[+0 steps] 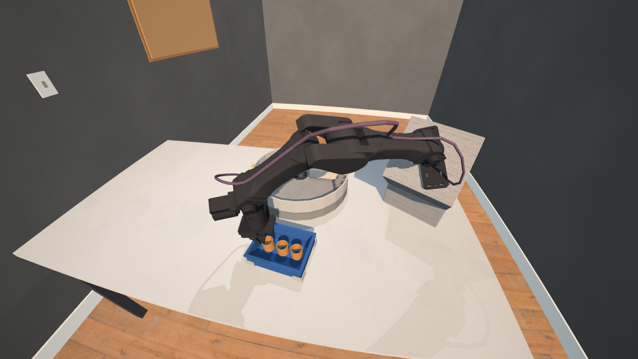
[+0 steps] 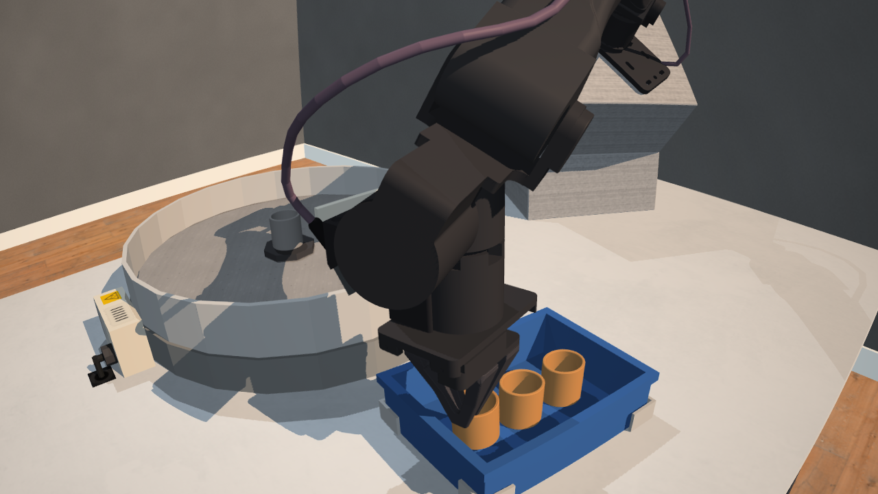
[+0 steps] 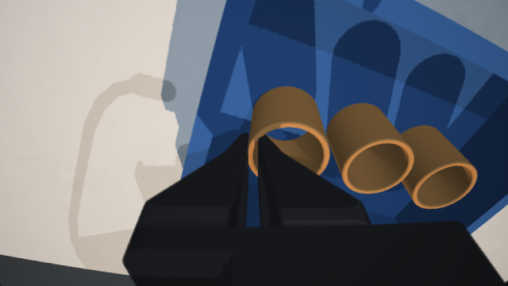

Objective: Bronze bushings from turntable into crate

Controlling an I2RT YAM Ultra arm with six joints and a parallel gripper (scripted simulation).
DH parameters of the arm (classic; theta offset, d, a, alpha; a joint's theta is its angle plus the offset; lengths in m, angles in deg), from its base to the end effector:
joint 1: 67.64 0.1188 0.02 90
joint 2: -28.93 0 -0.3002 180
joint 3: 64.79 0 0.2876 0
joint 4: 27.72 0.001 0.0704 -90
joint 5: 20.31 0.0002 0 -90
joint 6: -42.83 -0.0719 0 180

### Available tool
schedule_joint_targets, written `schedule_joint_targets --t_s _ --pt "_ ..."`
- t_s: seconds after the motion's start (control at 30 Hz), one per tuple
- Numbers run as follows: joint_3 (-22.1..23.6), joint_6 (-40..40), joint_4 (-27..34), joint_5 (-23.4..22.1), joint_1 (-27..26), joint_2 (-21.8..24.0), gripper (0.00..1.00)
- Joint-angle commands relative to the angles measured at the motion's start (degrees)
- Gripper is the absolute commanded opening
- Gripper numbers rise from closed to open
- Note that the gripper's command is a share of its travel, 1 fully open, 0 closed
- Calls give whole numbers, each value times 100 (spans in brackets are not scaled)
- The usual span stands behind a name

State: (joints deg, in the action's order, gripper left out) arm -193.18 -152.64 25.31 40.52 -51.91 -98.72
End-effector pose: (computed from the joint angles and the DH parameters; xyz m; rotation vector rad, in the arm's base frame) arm 0.5411 0.1898 0.2547 -1.7876 -2.1462 -1.1831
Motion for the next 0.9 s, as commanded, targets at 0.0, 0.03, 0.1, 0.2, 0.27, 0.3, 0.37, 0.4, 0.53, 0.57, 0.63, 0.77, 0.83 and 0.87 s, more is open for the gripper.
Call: schedule_joint_targets --t_s 0.0,0.03,0.1,0.2,0.27,0.3,0.37,0.4,0.53,0.57,0.63,0.77,0.83,0.87 --pt "-42 -40 -1 68 -123 29 0" --pt "-42 -40 -1 68 -123 29 0" --pt "-42 -40 -1 68 -123 29 0" --pt "-42 -40 -1 68 -123 29 0" --pt "-42 -40 -1 68 -123 29 0" --pt "-42 -40 -1 68 -123 29 0" --pt "-42 -40 -1 68 -123 29 0" --pt "-42 -40 -1 68 -123 29 0" --pt "-148 -13 59 49 -133 -52 0" --pt "-160 2 76 38 -138 -60 0" --pt "-177 25 84 21 -145 -72 0" --pt "-181 30 86 16 -147 -74 0" --pt "-181 30 86 16 -147 -74 0" --pt "-181 30 86 16 -147 -74 0"
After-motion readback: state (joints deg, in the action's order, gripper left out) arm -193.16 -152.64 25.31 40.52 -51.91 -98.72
